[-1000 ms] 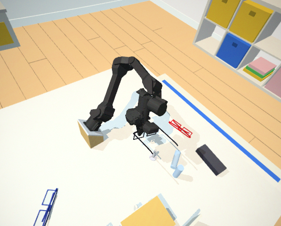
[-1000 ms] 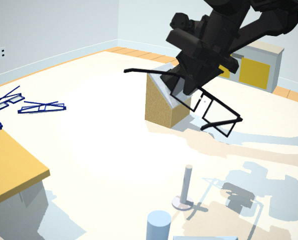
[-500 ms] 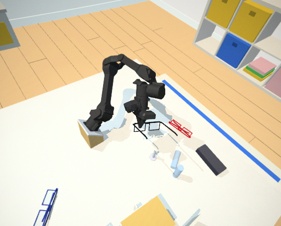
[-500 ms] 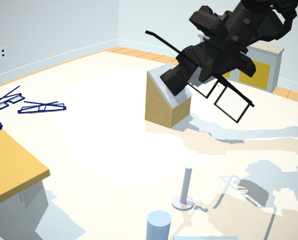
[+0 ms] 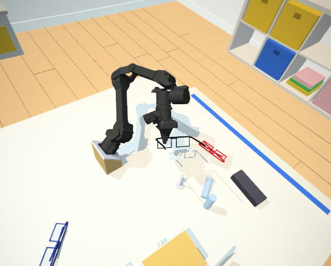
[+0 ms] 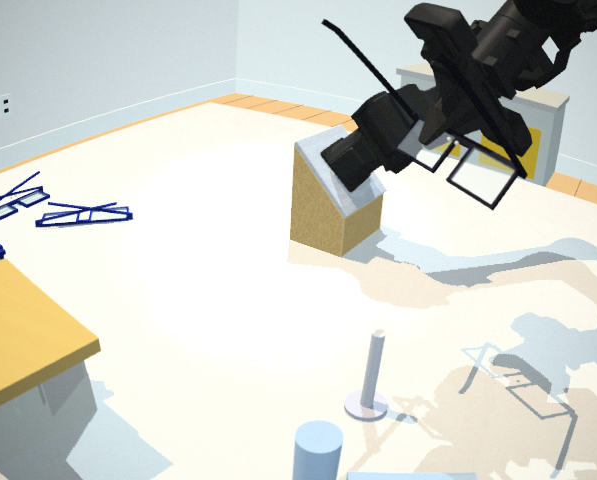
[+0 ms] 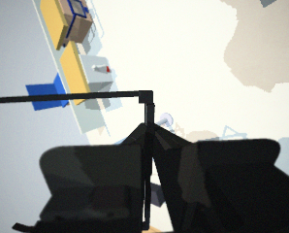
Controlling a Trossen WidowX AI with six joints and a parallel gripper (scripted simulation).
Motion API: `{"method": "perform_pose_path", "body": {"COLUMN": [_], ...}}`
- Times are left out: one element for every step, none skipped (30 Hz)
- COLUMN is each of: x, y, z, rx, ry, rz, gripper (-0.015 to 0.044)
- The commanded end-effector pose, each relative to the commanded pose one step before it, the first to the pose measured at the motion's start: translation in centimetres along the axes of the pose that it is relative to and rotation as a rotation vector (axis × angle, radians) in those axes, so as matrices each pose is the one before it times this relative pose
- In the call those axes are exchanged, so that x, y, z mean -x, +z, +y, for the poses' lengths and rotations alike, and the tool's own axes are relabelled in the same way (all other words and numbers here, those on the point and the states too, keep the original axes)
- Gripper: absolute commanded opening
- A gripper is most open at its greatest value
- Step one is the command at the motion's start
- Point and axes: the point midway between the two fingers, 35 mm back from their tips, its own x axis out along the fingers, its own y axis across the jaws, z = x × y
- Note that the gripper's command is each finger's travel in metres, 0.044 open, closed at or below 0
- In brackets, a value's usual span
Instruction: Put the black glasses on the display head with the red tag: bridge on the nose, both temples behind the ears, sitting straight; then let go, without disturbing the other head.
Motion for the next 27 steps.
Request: {"method": "perform_pose_path", "body": {"x": [-0.071,0.000,0.000,0.000,0.000,0.000,0.000,0.000,0.000,0.000,0.000,0.000,0.000,0.000,0.000,0.000,0.000,-0.035,-0.071,-0.105,-0.140,-0.174,-0.203,-0.214,-0.216,-0.216,-0.216], "y": [-0.021,0.000,0.000,0.000,0.000,0.000,0.000,0.000,0.000,0.000,0.000,0.000,0.000,0.000,0.000,0.000,0.000,-0.001,-0.002,-0.003,-0.002,0.000,0.004,0.009,0.014,0.019,0.024], "z": [0.025,0.000,0.000,0.000,0.000,0.000,0.000,0.000,0.000,0.000,0.000,0.000,0.000,0.000,0.000,0.000,0.000,0.031,0.062,0.092,0.122,0.154,0.180,0.192,0.195,0.197,0.199], "rx": [0.0036,0.0000,0.0000,0.0000,0.0000,0.0000,0.0000,0.0000,0.0000,0.0000,0.0000,0.0000,0.0000,0.0000,0.0000,0.0000,0.0000,0.0014,0.0027,0.0040,0.0053,0.0066,0.0076,0.0079,0.0079,0.0078,0.0077], "ry": [-0.00474,0.00000,0.00000,0.00000,0.00000,0.00000,0.00000,0.00000,0.00000,0.00000,0.00000,0.00000,0.00000,0.00000,0.00000,0.00000,0.00000,-0.00131,-0.00263,-0.00394,-0.00527,-0.00665,-0.00784,-0.00840,-0.00859,-0.00872,-0.00884], "rz": [-0.00162,0.00000,0.00000,0.00000,0.00000,0.00000,0.00000,0.00000,0.00000,0.00000,0.00000,0.00000,0.00000,0.00000,0.00000,0.00000,0.00000,-0.00134,-0.00267,-0.00391,-0.00509,-0.00621,-0.00703,-0.00719,-0.00700,-0.00676,-0.00652], "gripper": [0.0000,0.0000,0.0000,0.0000,0.0000,0.0000,0.0000,0.0000,0.0000,0.0000,0.0000,0.0000,0.0000,0.0000,0.0000,0.0000,0.0000,0.0000,0.0000,0.0000,0.0000,0.0000,0.0000,0.0000,0.0000,0.0000,0.0000]}}
